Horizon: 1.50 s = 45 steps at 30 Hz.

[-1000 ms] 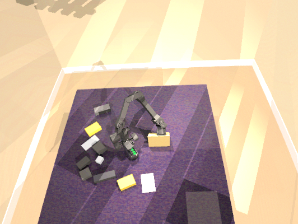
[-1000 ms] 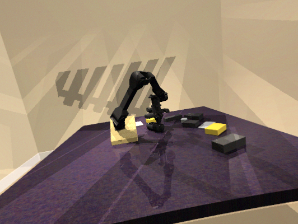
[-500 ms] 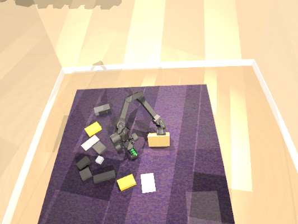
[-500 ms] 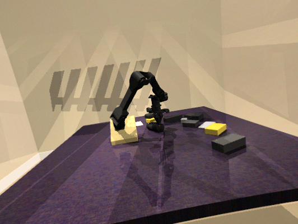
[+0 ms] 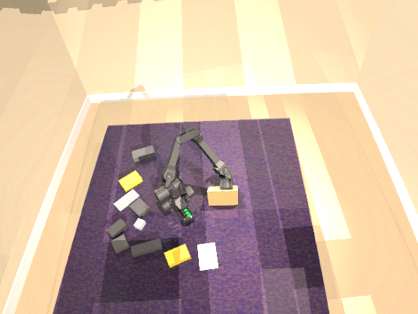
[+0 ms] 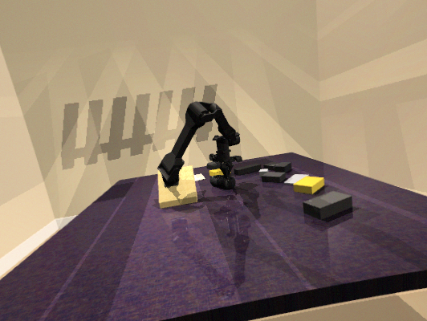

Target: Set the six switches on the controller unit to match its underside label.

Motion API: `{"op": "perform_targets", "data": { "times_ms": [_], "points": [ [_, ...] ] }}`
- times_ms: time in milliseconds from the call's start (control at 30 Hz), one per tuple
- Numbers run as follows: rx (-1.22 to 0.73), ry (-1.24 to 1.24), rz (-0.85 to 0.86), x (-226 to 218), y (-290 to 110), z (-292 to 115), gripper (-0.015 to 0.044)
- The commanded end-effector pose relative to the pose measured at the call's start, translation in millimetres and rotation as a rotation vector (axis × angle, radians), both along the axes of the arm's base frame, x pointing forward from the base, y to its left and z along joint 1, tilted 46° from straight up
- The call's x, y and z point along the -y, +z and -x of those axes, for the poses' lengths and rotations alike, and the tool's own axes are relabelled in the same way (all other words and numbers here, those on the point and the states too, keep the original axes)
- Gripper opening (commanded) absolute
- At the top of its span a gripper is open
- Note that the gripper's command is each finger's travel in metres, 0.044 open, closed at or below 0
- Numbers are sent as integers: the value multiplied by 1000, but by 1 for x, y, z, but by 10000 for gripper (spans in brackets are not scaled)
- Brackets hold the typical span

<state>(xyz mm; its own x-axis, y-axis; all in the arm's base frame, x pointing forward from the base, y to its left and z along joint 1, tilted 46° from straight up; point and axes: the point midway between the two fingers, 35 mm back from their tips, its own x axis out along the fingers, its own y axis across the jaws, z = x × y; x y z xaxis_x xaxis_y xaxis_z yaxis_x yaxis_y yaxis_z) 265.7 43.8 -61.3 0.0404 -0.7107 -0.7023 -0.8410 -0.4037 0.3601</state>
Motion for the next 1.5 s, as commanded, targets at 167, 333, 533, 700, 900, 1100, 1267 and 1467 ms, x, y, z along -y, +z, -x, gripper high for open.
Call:
{"op": "perform_targets", "data": {
  "times_ms": [167,333,533,700,900,1100,1267,1467],
  "points": [
    [5,2,-6,-30,29,1,0],
    [4,1,-4,-44,18,25,0],
    [4,1,-4,-45,17,27,0],
    [3,2,-7,-47,16,27,0],
    [3,2,-7,-47,16,27,0],
    [6,4,-9,-47,17,26,0],
    [3,2,-7,-47,16,27,0],
    [3,2,-7,-47,16,27,0]
  ]
}}
